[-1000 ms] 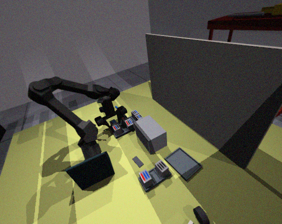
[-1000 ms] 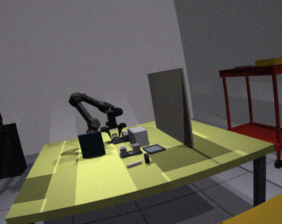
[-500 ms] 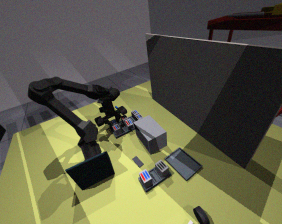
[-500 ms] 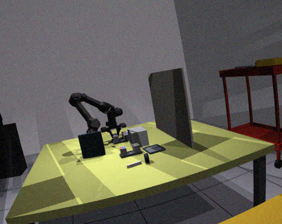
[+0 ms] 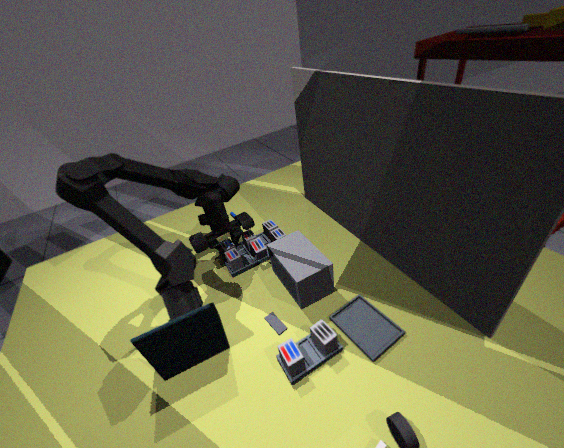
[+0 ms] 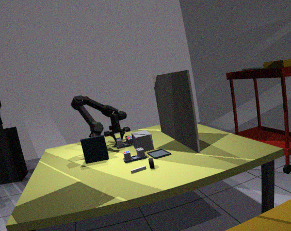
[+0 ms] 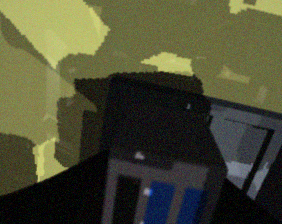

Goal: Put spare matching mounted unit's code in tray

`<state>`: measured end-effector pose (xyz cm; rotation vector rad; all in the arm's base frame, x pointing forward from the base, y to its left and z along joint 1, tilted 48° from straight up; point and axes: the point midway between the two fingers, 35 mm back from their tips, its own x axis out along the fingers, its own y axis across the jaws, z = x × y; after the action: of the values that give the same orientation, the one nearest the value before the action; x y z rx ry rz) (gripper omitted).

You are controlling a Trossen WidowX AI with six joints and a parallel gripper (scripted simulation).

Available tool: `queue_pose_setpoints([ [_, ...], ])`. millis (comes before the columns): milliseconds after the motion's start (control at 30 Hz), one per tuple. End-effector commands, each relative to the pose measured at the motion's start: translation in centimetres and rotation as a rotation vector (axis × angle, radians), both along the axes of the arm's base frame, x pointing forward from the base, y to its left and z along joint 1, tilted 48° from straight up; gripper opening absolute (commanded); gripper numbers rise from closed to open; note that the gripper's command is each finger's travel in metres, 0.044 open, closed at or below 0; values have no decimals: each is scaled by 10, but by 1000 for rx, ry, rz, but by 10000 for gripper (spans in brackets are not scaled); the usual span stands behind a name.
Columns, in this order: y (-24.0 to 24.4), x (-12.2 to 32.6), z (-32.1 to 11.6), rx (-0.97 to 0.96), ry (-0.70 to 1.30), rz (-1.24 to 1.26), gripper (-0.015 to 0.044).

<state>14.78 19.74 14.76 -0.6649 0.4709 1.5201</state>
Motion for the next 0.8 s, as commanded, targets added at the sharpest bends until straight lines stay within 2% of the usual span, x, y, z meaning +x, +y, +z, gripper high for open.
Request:
queue_pose_setpoints([
  [0,-4,1,3,-3,-2,1,0],
  [767,-59,-1,51,-7,1,-4,0],
])
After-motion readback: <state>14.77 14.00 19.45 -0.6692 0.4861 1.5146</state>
